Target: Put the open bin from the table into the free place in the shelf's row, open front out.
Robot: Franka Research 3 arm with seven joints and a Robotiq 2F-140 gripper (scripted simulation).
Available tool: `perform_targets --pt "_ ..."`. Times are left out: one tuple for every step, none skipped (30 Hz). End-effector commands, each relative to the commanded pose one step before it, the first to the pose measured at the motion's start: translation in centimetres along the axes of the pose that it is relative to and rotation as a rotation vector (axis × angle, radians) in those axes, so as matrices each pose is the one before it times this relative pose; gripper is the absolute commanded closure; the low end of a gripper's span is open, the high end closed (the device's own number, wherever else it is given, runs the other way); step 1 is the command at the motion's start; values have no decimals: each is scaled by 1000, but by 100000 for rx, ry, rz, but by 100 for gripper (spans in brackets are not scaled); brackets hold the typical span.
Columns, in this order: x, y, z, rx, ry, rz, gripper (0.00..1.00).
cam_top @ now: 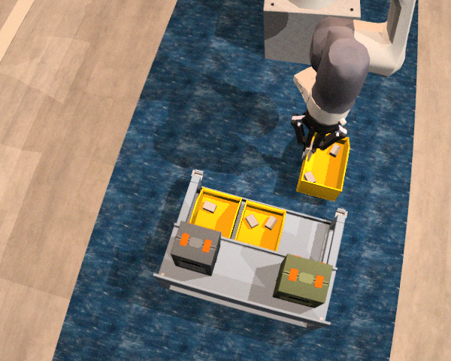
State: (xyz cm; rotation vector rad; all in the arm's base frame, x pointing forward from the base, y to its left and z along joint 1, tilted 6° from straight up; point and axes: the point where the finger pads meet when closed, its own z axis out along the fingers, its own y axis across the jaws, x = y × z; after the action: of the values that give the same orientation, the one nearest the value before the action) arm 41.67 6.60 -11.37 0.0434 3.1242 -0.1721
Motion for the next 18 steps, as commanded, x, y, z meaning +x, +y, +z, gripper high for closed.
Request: perform_targets --pt "-571 85 -82 -137 -163 701 100" --pt "-194 10 1 0 0 0 100" --pt "-213 11 2 0 0 0 100" --pt "-230 12 2 0 0 0 100" --pt "-242 13 2 0 0 0 100" --pt "0 0 0 0 0 0 100" --pt "0 0 0 0 0 0 100" --pt "-251 13 2 -1 0 0 100" --pt "-254 14 2 1 0 0 100" --pt "-253 13 2 0 0 0 100" --pt "-248 13 2 0 0 0 100" --pt "-238 13 2 0 0 0 100" --pt "-225 12 2 0 0 0 100" --pt "-208 11 2 0 0 0 100" --pt "-187 10 2 0 0 0 100" --pt "-165 9 1 0 0 0 100" --pt "-140 7 1 0 0 0 100" --pt "-115 6 1 0 0 0 100"
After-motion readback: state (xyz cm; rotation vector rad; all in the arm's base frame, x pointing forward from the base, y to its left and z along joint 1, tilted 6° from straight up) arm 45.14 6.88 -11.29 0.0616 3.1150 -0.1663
